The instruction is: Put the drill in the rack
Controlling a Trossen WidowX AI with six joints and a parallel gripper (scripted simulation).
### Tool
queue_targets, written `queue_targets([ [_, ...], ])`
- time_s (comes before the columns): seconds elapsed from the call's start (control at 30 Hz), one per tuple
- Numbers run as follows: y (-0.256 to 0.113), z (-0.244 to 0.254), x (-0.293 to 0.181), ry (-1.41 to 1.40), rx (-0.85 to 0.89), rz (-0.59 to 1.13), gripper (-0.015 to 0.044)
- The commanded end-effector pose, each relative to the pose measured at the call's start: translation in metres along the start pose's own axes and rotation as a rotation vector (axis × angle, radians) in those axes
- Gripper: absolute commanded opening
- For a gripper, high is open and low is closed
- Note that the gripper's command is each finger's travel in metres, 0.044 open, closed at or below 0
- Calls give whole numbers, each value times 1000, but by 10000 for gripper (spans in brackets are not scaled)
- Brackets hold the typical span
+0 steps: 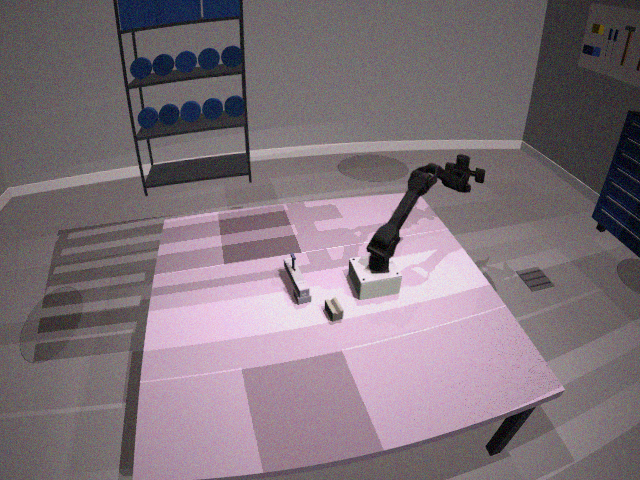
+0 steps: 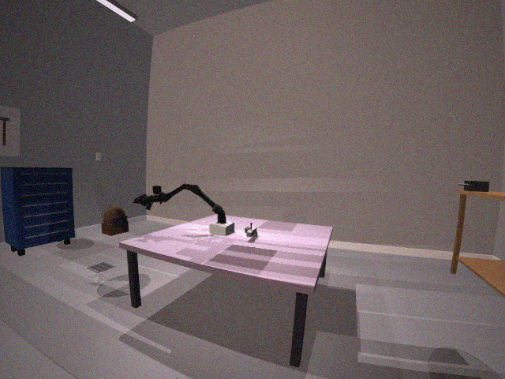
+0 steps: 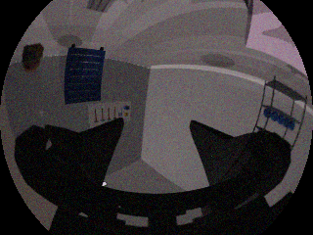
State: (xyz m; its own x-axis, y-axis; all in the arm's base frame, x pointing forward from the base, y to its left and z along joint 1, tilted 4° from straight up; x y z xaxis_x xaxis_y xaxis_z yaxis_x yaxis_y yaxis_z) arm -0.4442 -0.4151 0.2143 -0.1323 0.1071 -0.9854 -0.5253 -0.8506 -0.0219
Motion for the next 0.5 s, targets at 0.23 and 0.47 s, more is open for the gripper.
queue_targets([
  [0.23,0,0,0,0,0,0,190],
  [0.47,0,-74,-22,-159,-123,-29,6],
])
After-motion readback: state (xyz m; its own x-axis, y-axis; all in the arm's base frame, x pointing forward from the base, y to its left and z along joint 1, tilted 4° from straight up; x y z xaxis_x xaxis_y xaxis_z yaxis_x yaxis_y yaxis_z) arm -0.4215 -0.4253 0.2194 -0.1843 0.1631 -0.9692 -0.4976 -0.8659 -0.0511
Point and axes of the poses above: the point midway between the two fingers, 35 mm back from their tips, its own y axis out along the fingers, its own z axis across the jaws, x = y × z, the point moved 6 cm from there along -y, back along the fingers, and after that the axes turned 7 degrees about -y, right-handed, at the moved point
